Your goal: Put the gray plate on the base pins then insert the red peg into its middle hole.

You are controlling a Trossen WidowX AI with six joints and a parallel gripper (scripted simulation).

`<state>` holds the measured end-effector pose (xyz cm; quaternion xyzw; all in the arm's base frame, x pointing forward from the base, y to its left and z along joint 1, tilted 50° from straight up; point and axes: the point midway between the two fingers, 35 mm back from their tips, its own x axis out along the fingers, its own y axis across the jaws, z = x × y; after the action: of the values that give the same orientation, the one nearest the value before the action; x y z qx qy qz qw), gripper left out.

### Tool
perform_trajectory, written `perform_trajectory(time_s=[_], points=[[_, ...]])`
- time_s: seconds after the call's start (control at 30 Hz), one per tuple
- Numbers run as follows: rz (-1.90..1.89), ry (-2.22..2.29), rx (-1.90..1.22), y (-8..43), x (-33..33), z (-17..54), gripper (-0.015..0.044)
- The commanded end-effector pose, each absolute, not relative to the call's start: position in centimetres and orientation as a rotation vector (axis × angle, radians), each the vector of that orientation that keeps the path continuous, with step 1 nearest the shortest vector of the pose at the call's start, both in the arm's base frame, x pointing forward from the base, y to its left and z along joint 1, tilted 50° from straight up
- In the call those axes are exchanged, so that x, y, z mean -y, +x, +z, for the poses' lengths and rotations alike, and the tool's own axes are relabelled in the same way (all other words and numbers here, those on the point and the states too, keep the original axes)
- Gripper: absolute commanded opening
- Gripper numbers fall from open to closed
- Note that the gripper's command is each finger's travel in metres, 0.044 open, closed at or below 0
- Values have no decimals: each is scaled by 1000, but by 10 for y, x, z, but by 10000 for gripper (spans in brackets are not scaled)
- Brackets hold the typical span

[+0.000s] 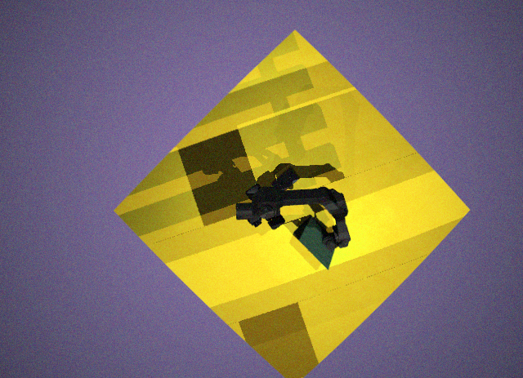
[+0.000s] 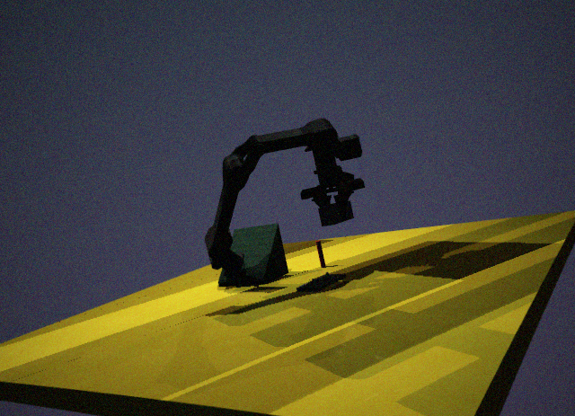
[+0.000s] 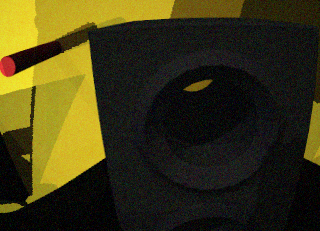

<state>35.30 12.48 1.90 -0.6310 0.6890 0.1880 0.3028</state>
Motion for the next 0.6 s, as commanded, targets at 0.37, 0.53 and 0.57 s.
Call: perform_trajectory(time_s=[0.37, 0.53, 0.57], points=[[530, -1675, -1825, 360, -82, 36, 0], [538, -1680, -1824, 361, -67, 42, 0], [540, -1681, -1823, 361, -64, 43, 0]])
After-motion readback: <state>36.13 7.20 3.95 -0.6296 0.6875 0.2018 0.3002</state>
